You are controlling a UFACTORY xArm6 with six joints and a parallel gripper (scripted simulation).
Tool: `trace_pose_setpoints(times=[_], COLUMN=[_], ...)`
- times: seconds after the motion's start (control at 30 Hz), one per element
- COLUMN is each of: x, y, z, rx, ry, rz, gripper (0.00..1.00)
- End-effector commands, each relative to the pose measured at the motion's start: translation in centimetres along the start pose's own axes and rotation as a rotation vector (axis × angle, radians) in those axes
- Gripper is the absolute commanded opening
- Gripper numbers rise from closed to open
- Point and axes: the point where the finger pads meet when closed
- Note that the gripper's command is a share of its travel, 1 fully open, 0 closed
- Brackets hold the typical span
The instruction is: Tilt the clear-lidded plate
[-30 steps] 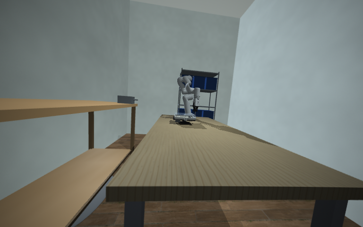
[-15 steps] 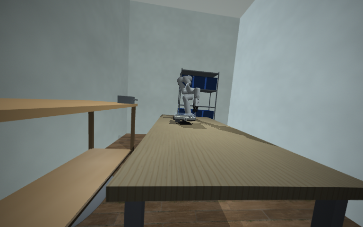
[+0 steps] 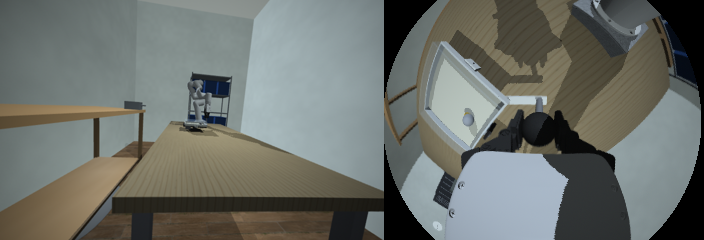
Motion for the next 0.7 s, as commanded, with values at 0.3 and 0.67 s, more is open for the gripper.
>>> trace_pose_setpoints(times=[0.3, 0.67], x=[-0.16, -0.02], y=[-0.06, -0.18], z=[-0.1, -0.04], rx=[0.0, 0.0], ry=[0.002, 0.002], rz=[-0.003, -0.003], gripper=[0.0, 0.0])
Point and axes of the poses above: the point where the finger pads meet when closed, its own x axis out along the fingers, its own z axis across the jaws, y = z × x, and after that the axes turned 1 degree about -x, right-handed
